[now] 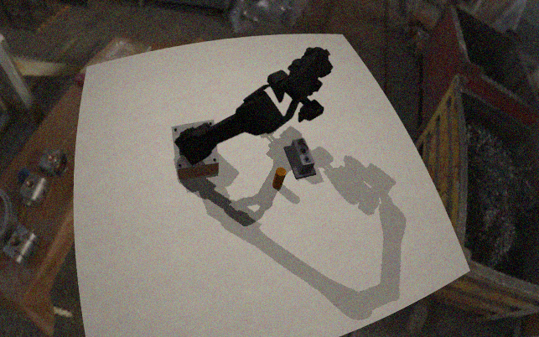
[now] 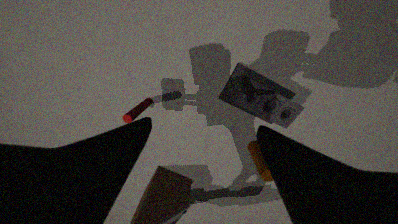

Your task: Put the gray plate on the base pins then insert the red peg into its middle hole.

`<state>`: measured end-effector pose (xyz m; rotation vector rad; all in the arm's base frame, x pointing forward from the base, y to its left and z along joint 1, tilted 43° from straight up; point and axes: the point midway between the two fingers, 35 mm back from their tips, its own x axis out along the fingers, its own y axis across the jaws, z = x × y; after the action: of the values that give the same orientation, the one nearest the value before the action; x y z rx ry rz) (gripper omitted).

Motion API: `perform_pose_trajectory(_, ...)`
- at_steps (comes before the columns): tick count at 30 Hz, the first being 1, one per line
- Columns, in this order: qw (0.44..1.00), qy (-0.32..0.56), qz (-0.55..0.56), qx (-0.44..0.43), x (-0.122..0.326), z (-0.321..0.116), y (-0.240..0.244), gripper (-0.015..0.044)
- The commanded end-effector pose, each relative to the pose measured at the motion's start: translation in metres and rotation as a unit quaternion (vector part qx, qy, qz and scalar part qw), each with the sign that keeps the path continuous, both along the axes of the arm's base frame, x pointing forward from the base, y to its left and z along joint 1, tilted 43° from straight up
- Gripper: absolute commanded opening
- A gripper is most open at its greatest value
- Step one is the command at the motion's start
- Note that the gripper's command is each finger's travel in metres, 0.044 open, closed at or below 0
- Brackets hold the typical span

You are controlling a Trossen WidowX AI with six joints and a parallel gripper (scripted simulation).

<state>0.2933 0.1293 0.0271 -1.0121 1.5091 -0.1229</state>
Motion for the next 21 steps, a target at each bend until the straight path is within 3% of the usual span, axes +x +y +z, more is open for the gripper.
perform_pose_trajectory(1,0.941,-0.213,-0.259,0.044,-0.044,-0.035,0.026,0.0440)
perform_pose_trajectory(9,0.863,-0.322,-0.385,0.064,-0.066,-0.051,0.036,0.0440)
perform_pose_trajectory(18,0.735,-0.436,-0.512,0.083,-0.089,-0.066,0.044,0.0440)
perform_pose_trajectory(21,0.730,-0.439,-0.516,0.084,-0.089,-0.066,0.044,0.0440)
